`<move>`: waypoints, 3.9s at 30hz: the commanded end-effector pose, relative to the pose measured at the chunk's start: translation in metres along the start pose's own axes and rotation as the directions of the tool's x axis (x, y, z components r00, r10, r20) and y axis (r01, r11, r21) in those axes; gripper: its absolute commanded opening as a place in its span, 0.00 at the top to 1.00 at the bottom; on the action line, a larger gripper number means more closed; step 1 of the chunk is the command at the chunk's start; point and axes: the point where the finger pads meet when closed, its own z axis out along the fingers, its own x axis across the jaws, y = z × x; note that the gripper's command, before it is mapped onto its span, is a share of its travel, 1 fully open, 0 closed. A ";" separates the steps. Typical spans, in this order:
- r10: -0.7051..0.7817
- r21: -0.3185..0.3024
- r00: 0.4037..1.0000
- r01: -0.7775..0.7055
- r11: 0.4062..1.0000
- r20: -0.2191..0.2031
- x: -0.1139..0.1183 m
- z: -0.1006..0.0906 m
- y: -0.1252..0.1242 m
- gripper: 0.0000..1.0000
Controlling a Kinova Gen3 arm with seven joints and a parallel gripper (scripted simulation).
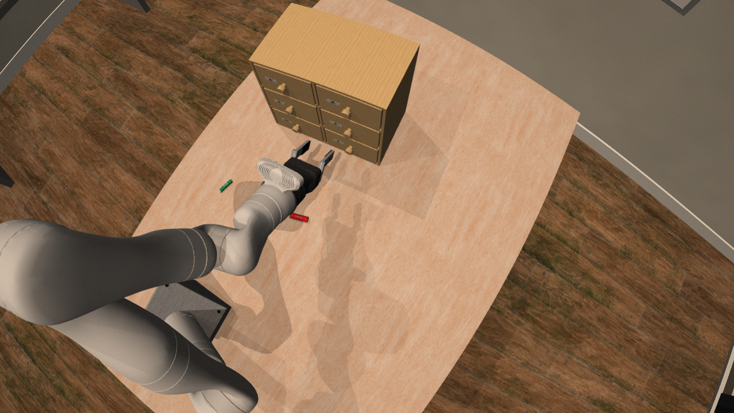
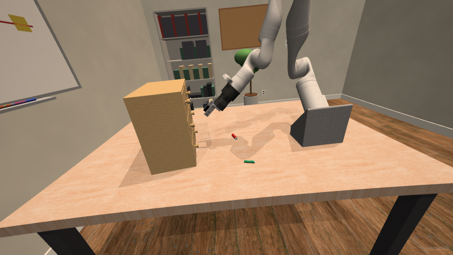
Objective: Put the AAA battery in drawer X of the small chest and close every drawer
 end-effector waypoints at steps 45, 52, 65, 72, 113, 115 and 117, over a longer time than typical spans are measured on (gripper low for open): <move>0.006 -0.263 1.000 -0.003 0.965 0.010 -0.003 -0.035 -0.015 0.00; 0.006 -0.318 1.000 -0.003 0.948 0.010 -0.003 -0.042 -0.017 0.00; 0.006 -0.404 1.000 -0.002 0.915 0.010 -0.003 -0.052 -0.019 0.00; 0.006 -0.456 1.000 -0.001 0.890 0.010 -0.003 -0.059 -0.020 0.00; 0.006 -0.659 1.000 0.002 0.752 0.010 -0.003 -0.087 -0.027 0.00; 0.006 -0.666 1.000 0.002 0.746 0.010 -0.003 -0.088 -0.027 0.00; 0.006 -0.673 1.000 0.002 0.739 0.010 -0.003 -0.089 -0.027 0.00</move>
